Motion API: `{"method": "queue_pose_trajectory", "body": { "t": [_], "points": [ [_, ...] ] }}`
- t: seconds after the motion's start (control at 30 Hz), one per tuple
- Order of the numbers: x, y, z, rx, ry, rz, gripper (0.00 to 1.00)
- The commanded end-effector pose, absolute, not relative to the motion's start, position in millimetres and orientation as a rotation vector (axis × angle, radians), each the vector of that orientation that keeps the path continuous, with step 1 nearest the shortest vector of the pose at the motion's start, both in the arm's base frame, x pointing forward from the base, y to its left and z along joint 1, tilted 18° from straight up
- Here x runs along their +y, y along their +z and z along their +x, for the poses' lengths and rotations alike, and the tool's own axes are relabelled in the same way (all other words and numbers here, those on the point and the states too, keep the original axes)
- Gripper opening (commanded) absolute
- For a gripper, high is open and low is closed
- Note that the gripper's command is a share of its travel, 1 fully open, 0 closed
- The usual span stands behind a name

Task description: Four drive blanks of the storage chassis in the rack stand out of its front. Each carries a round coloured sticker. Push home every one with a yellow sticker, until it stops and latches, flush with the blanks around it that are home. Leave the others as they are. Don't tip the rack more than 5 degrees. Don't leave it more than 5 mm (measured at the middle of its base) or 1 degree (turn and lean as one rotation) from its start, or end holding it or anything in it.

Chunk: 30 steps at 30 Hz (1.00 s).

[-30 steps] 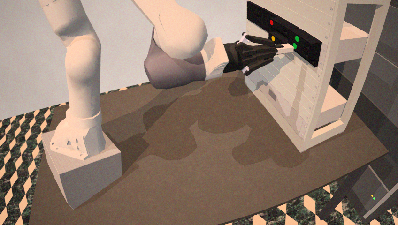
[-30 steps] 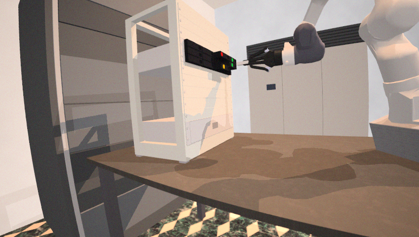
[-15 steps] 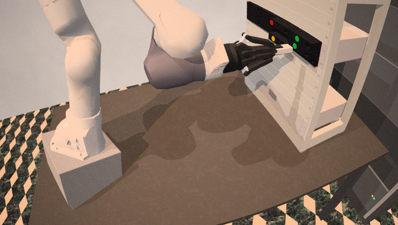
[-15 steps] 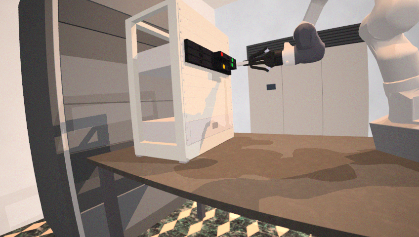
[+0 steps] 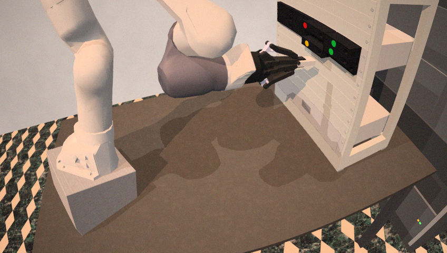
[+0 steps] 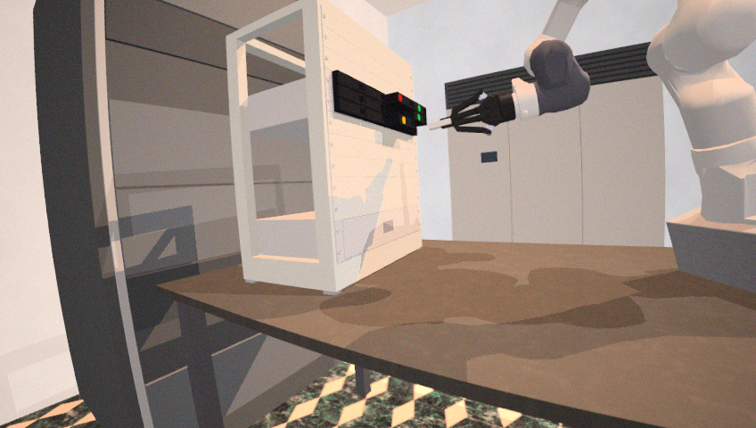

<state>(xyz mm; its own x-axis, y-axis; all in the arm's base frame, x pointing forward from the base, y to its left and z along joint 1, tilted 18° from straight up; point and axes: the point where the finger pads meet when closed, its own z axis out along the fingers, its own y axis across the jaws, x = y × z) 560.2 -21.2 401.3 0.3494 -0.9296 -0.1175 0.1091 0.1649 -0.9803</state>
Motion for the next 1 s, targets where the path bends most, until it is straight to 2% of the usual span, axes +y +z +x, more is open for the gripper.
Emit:
{"method": "queue_pose_trajectory", "body": {
  "t": [0.0,0.57,0.97],
  "points": [
    [-5,379,552,0.958,-0.799,-1.211,0.00],
    [28,293,510,1.012,-0.561,-1.533,0.00],
    [3,227,493,1.074,-0.535,-1.834,0.00]
  ]
}}
